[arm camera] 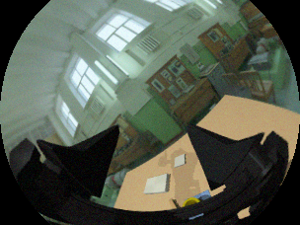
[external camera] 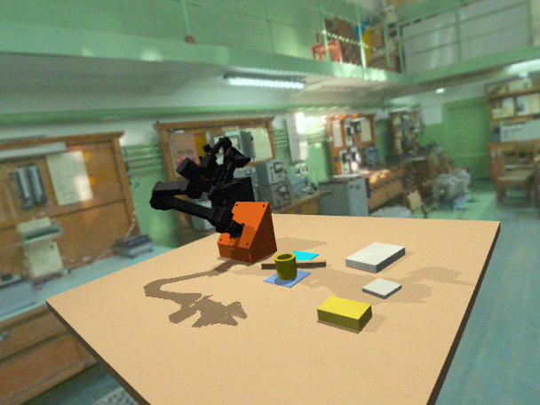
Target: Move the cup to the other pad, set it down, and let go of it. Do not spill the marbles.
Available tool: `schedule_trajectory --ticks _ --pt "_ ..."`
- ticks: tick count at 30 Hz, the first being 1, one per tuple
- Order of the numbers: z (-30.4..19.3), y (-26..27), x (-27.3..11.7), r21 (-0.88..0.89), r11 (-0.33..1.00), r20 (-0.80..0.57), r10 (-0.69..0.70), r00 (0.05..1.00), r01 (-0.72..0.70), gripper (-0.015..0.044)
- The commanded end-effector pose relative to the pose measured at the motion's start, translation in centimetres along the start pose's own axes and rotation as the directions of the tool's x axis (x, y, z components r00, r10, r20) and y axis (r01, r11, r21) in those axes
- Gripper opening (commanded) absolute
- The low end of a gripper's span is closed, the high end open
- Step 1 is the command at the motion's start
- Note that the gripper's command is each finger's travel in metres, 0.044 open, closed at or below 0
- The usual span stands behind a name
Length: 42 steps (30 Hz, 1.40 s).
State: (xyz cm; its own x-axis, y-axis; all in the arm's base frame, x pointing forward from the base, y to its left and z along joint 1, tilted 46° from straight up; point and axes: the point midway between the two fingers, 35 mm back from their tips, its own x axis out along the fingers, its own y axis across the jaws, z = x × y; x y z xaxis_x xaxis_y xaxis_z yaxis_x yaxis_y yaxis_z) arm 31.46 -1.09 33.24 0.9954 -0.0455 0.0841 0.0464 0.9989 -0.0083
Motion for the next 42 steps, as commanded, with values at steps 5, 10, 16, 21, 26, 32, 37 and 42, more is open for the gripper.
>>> schedule_trajectory --ticks 5,10,16,21,26,32,37,42 --pt "-6.0 -1.3 2.5 0.241 0.954 -0.287 -0.105 0.952 0.178 0.0269" --pt "-13.6 -2.9 3.2 0.351 0.769 -0.605 -0.249 0.757 0.534 0.0167" --pt "-19.6 -4.6 1.7 0.25 0.501 -0.788 -0.392 0.475 0.828 0.0167" --pt "-23.2 -6.0 -0.6 0.09 0.239 -0.83 -0.518 0.205 0.967 0.0167" --pt "-25.4 -7.8 -3.5 -0.067 -0.056 -0.738 -0.669 -0.088 0.996 0.0167" --pt "-25.5 -8.3 -4.3 -0.089 -0.115 -0.697 -0.703 -0.144 0.989 0.0167" --pt "-25.5 -8.3 -4.3 -0.089 -0.115 -0.697 -0.703 -0.144 0.989 0.0167" --pt "-25.4 -8.4 -4.4 -0.089 -0.115 -0.697 -0.703 -0.144 0.989 0.0167"
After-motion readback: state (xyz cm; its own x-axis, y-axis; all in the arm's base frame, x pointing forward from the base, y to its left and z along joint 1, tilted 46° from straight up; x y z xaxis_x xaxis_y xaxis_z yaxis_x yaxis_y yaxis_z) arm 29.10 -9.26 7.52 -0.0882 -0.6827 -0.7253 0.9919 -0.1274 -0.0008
